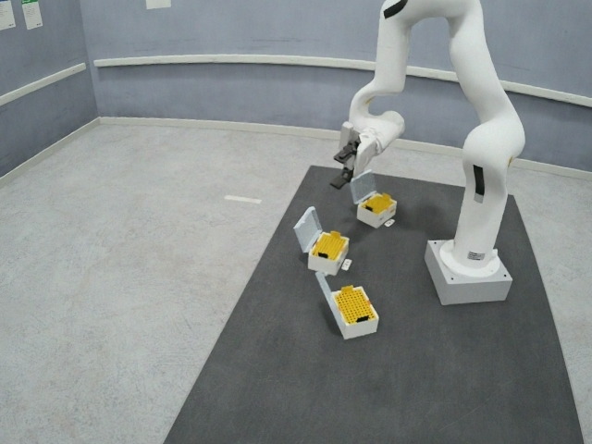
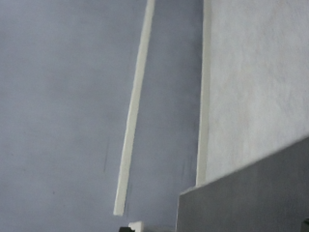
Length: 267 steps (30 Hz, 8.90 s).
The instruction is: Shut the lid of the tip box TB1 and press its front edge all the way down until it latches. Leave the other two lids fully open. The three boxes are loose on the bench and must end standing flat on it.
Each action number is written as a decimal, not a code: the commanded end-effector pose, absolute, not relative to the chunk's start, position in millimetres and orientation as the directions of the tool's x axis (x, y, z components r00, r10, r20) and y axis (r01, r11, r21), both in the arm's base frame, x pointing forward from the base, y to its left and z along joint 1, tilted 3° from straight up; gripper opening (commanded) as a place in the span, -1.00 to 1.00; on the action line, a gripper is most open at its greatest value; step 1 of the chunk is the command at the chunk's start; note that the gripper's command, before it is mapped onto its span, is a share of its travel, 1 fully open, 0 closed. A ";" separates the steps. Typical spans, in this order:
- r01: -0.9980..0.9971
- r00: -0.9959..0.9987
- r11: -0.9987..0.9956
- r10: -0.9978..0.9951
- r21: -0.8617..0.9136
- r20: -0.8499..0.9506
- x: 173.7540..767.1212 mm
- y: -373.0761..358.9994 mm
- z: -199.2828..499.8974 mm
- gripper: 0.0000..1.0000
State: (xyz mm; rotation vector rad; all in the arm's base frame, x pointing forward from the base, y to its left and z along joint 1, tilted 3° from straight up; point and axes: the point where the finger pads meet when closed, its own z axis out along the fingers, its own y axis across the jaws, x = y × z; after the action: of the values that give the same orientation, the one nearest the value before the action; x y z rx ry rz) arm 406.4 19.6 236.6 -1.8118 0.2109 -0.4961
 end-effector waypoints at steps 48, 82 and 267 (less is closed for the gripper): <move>-0.553 0.822 -0.549 -0.237 -0.627 -0.518 242.2 29.6 199.7 1.00; -0.721 0.593 -0.690 -0.562 -0.069 -0.576 164.1 -33.6 171.7 1.00; -0.986 0.158 -0.167 -0.940 -0.004 0.302 202.4 -178.0 -23.4 1.00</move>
State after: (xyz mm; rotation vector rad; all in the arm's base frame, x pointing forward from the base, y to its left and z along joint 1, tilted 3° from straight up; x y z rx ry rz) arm 202.2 -177.8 -23.5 -2.5304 2.1384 -0.3933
